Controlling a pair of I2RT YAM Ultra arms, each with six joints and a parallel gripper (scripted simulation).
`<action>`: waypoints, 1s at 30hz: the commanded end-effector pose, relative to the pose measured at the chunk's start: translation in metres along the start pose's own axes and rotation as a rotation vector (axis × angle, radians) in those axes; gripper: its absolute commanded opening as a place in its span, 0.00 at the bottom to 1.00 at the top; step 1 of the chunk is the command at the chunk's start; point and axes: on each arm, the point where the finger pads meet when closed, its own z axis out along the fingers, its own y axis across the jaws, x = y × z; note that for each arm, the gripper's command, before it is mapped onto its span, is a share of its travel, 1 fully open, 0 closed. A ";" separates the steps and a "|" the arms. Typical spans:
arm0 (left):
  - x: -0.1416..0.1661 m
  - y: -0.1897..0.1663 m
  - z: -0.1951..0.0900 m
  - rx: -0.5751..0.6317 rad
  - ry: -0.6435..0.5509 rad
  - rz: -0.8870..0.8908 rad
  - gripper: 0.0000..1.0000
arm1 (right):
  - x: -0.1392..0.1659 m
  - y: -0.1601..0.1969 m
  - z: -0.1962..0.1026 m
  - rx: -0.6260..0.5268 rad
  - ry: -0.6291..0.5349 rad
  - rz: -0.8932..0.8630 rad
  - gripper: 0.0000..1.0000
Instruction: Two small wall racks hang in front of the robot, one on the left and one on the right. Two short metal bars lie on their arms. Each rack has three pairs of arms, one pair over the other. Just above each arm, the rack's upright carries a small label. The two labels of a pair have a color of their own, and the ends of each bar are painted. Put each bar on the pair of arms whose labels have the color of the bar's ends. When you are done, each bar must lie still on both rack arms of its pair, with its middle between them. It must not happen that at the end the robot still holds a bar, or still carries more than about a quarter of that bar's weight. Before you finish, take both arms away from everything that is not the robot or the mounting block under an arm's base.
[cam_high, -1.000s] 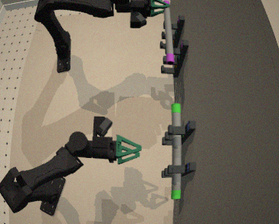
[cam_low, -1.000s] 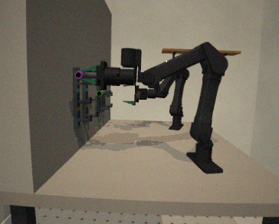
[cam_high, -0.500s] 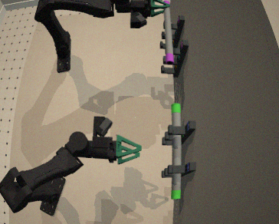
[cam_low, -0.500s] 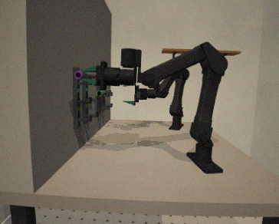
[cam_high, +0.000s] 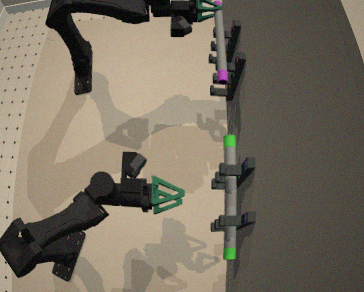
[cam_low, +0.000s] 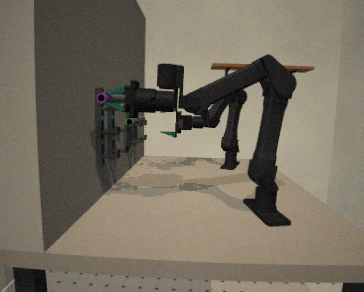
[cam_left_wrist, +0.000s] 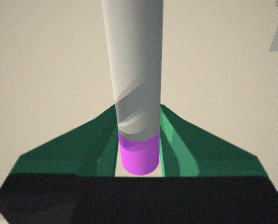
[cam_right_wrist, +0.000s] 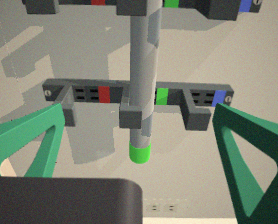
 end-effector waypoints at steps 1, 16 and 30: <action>0.002 0.002 -0.001 -0.017 0.000 -0.025 0.00 | 0.005 -0.008 -0.001 0.019 0.002 0.029 1.00; 0.002 0.000 0.000 -0.014 0.000 -0.026 0.00 | 0.005 -0.008 -0.001 0.019 0.002 0.029 1.00; 0.002 -0.003 0.001 -0.013 0.000 -0.028 0.00 | 0.005 -0.008 -0.001 0.019 0.002 0.029 1.00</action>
